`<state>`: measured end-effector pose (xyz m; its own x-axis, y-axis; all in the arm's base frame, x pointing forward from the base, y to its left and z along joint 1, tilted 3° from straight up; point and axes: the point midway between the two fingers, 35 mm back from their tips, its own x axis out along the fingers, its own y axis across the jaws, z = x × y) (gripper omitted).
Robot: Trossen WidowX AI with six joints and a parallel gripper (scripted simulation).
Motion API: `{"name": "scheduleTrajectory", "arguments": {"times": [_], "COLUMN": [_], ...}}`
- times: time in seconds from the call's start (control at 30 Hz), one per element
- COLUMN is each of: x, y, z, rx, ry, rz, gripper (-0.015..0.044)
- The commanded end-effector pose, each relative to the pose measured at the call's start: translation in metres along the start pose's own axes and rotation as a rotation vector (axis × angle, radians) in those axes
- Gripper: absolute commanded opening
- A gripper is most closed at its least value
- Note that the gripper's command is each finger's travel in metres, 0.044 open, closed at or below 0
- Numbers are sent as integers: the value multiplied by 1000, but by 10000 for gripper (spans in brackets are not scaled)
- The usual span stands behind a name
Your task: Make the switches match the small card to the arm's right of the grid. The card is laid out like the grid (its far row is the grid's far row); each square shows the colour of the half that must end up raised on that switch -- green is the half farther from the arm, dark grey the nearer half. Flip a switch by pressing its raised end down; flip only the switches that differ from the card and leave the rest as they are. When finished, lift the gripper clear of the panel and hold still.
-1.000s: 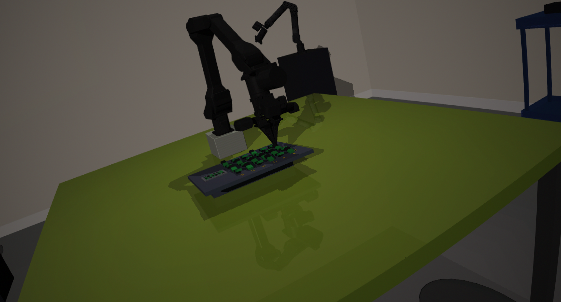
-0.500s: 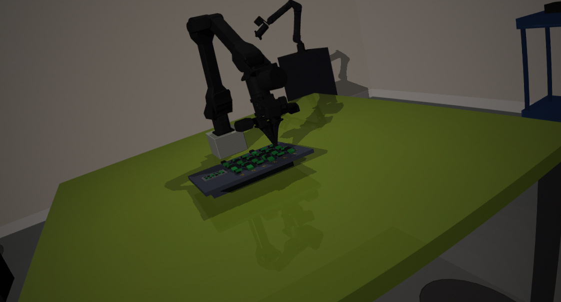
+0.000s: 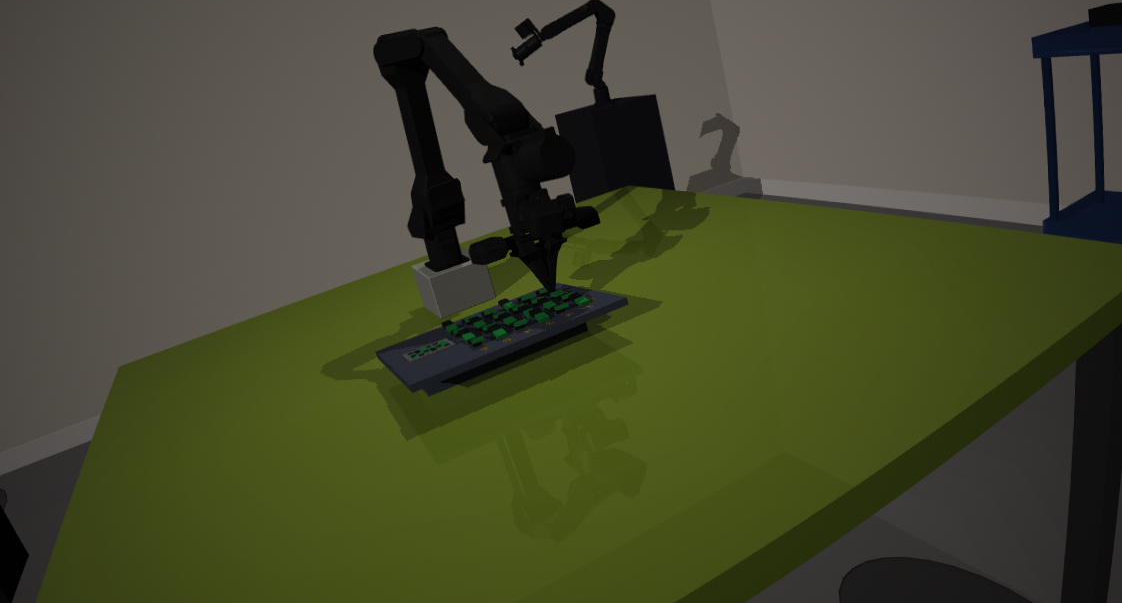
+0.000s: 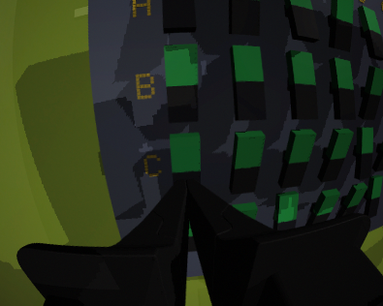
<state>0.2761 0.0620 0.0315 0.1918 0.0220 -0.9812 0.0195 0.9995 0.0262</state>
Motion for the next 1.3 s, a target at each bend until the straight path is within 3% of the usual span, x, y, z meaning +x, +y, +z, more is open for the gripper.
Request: {"name": "scheduleTrajectory", "arguments": {"times": [0.0, 0.23, 0.63, 0.8, 1.27], "x": [1, -64, -65, -30, -16], "y": [-1, 0, -31, -31, -31], "z": [0, 3, -19, -19, -19], "rx": [2, 2, 2, 2, 2], "ry": [-1, 25, 27, 53, 53], "rz": [-3, -3, -6, -6, -6], "gripper": [0, 0, 0, 0, 0]}}
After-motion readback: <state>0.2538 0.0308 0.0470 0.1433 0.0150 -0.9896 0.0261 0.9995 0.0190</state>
